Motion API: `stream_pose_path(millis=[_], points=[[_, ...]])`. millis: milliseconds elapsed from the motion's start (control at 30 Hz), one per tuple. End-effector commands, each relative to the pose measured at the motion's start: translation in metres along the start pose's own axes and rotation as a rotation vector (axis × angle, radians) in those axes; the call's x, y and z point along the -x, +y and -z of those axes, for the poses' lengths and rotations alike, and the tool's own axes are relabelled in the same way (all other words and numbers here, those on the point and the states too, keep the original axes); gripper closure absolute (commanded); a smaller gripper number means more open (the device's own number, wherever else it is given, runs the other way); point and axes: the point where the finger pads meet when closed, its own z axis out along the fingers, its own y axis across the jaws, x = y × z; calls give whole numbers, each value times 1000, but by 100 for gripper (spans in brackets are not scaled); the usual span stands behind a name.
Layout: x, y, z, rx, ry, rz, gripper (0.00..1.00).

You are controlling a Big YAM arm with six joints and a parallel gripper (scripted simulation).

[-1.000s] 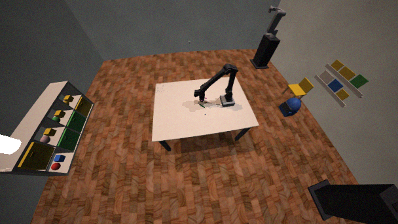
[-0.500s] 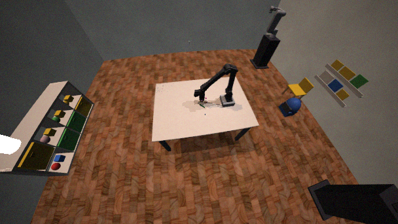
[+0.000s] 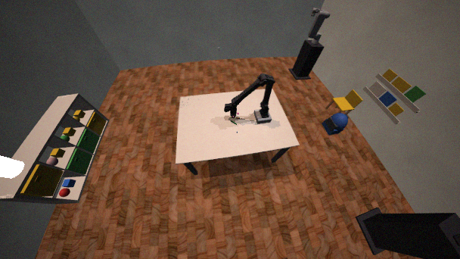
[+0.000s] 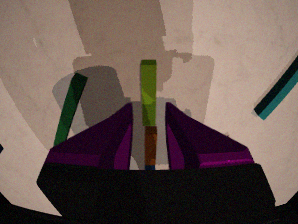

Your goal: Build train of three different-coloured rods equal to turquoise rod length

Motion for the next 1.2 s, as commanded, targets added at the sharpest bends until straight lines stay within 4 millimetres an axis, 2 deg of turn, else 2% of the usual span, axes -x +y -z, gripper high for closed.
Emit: stream_pose_path(millis=[0, 367, 667, 1167], points=[[19, -1, 6, 4, -26, -3, 77], [19, -1, 3, 6, -34, -4, 77], [4, -3, -11, 0, -6, -2, 77], [6, -3, -19, 1, -8, -3, 77]])
